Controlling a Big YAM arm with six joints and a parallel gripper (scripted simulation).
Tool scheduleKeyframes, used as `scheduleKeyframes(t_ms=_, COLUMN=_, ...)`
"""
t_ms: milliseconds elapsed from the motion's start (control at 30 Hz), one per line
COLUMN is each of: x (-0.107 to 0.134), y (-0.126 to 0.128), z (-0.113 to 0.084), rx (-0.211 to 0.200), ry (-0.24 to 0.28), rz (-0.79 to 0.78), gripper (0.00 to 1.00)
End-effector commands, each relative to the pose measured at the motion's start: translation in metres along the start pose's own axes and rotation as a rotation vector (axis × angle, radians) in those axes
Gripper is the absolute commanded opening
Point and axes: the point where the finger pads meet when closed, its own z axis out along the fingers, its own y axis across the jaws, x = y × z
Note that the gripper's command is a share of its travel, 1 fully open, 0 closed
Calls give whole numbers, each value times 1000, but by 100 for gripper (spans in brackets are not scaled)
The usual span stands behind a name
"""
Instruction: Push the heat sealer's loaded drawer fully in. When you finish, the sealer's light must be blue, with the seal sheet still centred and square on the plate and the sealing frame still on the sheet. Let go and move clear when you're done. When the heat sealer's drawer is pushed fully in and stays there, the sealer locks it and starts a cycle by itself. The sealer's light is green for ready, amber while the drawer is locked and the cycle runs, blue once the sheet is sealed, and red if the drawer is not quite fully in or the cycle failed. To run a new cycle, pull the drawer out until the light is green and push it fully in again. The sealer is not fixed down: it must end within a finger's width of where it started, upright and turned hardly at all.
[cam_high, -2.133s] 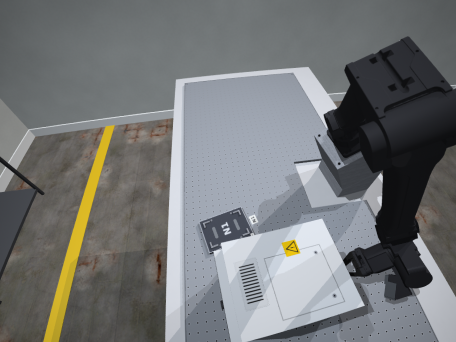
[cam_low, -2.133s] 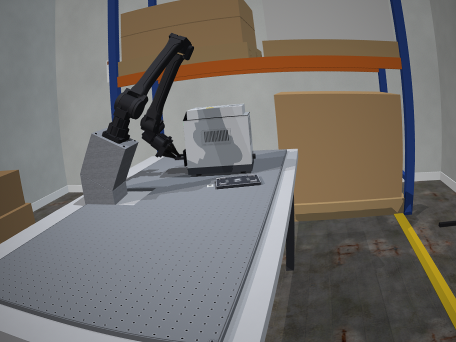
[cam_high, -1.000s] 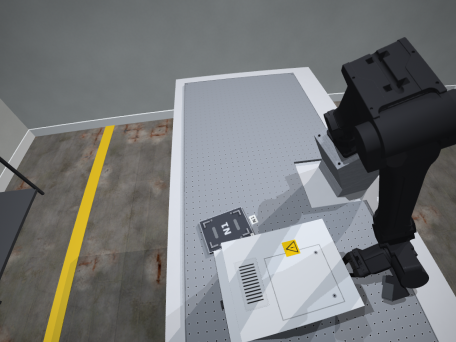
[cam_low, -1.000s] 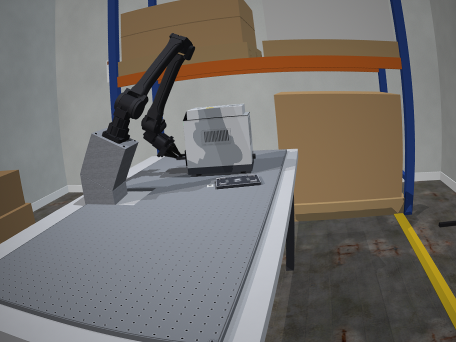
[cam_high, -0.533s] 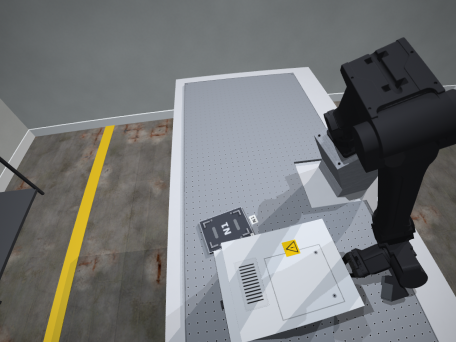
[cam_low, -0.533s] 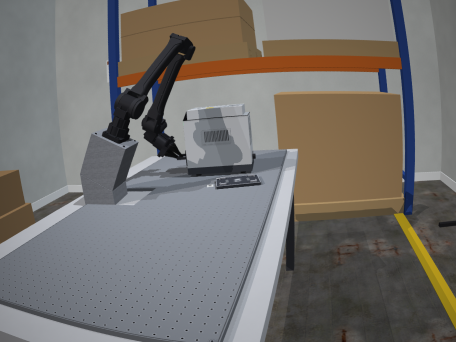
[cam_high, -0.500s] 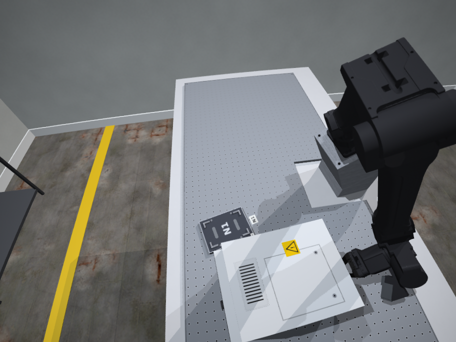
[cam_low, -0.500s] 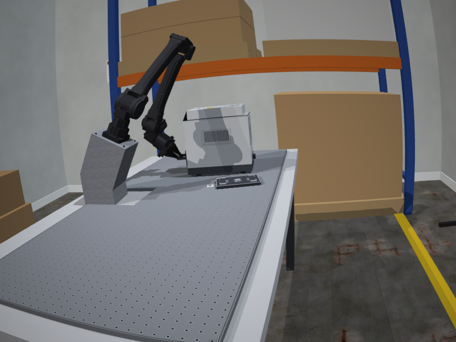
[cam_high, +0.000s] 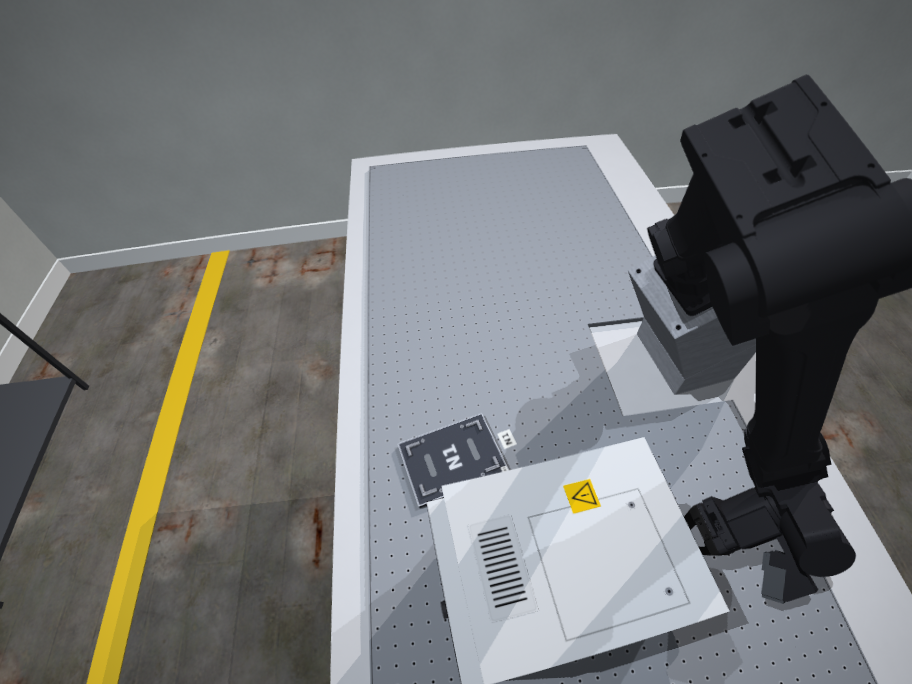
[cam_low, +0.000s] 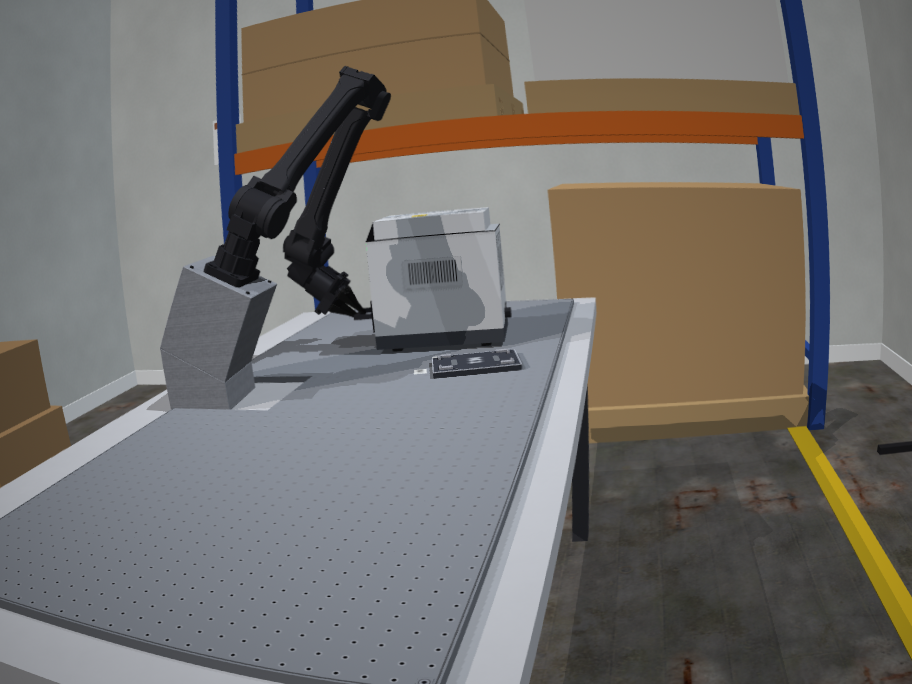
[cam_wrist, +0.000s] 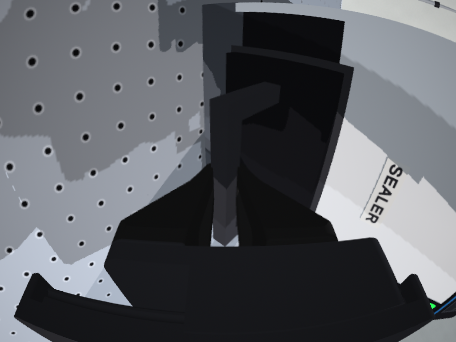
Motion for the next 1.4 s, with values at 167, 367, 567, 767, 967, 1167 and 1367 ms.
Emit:
scheduleKeyframes(t_ms=167, x=-3, y=-11, z=1, rx=4, ry=-4, rz=31, gripper=0)
scheduleKeyframes(t_ms=367, x=-3, y=-11, z=1, rx=4, ry=-4, rz=31, gripper=0)
scheduleKeyframes(t_ms=567, x=-1, y=-15, z=9, rx=4, ry=2, rz=30, gripper=0)
scheduleKeyframes(t_ms=767, x=-3, y=-23, z=17, rx=6, ry=1, rz=36, gripper=0)
scheduleKeyframes(t_ms=967, x=-7, y=-30, z=24, rx=10, ry=-1, rz=45, gripper=0)
scheduleKeyframes(t_ms=1167, x=-6, y=-34, z=28, rx=13, ry=2, rz=45, gripper=0)
scheduleKeyframes(t_ms=1367, x=-6, y=-34, z=28, rx=14, ry=4, rz=45, gripper=0)
